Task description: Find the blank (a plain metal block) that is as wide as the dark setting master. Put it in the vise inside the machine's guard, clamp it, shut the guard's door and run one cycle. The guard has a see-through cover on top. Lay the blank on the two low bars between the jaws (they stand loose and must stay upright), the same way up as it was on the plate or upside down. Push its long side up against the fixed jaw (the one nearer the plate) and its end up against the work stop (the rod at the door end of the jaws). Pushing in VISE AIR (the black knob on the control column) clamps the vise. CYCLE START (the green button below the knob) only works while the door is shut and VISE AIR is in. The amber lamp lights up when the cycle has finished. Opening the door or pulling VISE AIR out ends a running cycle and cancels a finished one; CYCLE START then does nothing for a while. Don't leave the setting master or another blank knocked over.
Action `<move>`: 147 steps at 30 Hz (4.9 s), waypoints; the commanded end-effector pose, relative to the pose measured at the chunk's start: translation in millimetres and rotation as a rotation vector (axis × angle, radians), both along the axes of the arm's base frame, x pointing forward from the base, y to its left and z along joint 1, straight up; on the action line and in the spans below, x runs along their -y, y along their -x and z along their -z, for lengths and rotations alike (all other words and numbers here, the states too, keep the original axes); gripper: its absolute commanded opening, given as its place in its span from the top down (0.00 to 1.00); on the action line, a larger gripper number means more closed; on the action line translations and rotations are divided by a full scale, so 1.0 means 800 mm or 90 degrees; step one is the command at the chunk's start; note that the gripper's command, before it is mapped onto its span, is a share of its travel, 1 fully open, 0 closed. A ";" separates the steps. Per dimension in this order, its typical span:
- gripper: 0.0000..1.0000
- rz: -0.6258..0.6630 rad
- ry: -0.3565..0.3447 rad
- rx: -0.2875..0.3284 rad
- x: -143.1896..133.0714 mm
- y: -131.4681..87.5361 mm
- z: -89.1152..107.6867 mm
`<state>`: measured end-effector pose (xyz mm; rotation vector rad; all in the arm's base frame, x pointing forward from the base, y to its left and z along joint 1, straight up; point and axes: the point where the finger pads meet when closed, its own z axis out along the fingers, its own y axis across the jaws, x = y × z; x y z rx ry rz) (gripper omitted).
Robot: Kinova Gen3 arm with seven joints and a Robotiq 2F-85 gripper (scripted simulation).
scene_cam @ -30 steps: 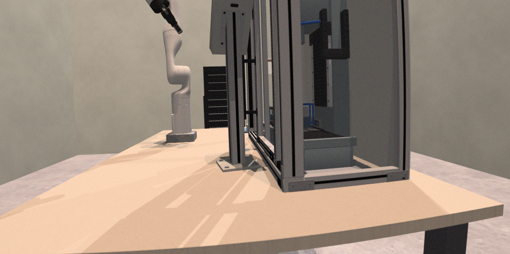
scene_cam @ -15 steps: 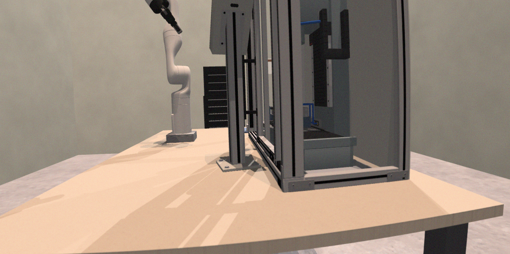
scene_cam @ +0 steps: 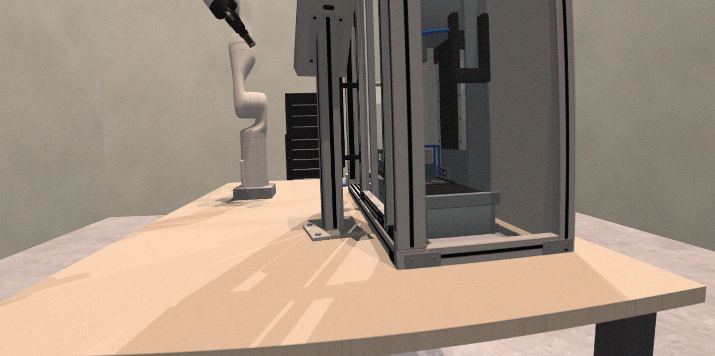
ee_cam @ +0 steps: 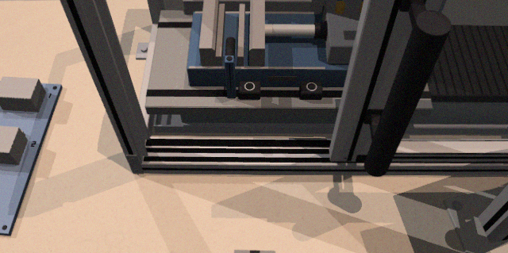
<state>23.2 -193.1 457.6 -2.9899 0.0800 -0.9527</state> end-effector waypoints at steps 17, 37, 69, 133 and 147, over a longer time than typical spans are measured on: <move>0.90 0.007 0.003 0.003 0.002 -0.001 -0.001; 0.90 -0.002 -0.002 -0.117 -0.039 -0.029 0.012; 0.90 -0.016 -0.004 -0.328 -0.115 -0.091 0.036; 0.90 -0.010 -0.008 -0.392 -0.292 -0.214 0.092; 0.90 -0.010 -0.008 -0.392 -0.305 -0.224 0.096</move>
